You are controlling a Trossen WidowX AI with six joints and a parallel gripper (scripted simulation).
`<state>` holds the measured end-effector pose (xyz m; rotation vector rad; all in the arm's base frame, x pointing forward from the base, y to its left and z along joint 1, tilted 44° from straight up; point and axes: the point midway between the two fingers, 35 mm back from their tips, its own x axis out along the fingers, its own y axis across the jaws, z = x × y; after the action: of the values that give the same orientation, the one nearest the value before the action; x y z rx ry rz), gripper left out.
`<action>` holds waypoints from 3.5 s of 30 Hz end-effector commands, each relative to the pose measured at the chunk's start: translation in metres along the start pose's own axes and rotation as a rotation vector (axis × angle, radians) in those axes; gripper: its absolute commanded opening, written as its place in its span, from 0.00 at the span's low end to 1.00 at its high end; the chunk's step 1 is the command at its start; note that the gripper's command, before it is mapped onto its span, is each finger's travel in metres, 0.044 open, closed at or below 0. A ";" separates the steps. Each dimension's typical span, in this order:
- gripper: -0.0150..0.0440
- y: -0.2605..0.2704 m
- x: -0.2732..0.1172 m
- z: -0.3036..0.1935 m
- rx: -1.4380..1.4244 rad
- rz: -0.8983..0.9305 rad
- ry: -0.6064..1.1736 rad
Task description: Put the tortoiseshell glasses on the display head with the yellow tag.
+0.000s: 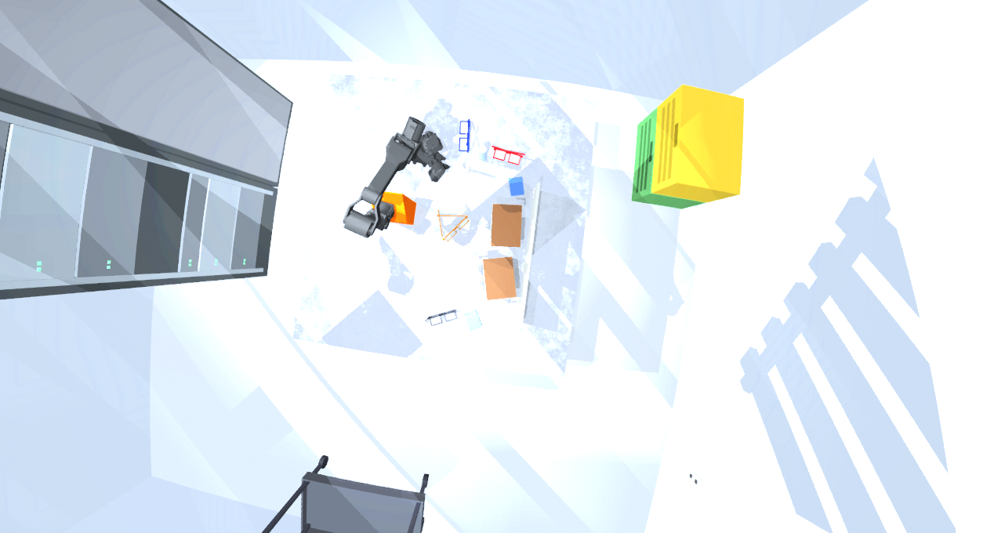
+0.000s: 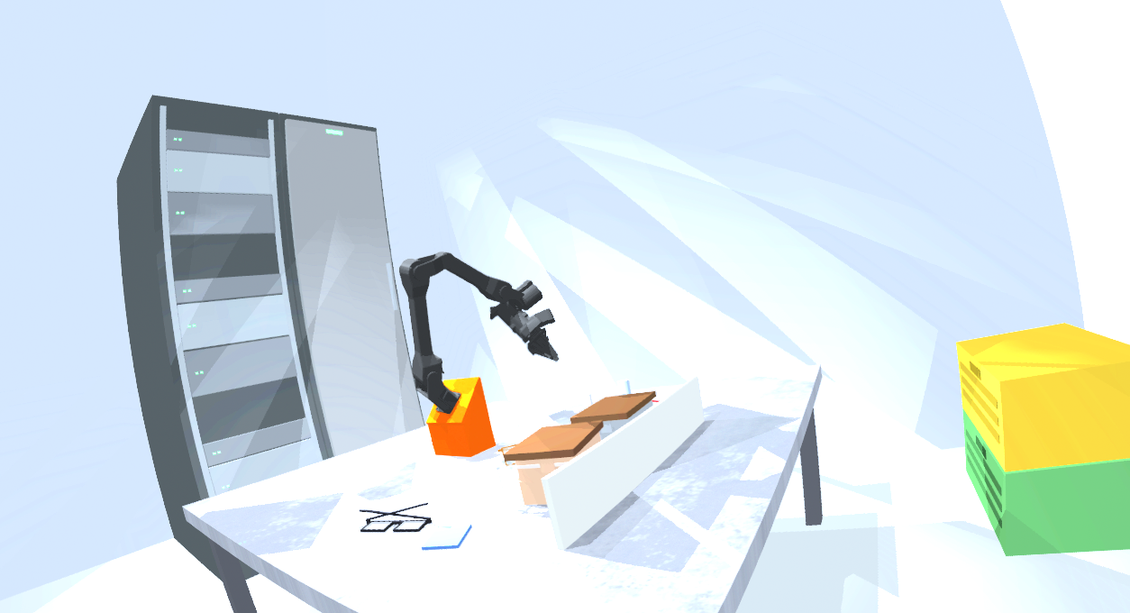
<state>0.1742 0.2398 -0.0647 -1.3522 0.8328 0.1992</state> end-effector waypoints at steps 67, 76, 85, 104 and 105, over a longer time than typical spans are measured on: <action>0.46 -0.178 0.120 -0.218 -0.205 0.388 0.558; 0.46 -0.175 0.131 -0.227 -0.206 0.386 0.560; 0.46 -0.174 0.134 -0.229 -0.206 0.386 0.561; 0.42 -0.171 0.132 -0.228 -0.207 0.386 0.556; 0.41 -0.171 0.132 -0.228 -0.207 0.386 0.556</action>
<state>0.2725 -0.0538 -0.0117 -1.4513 1.5790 0.2160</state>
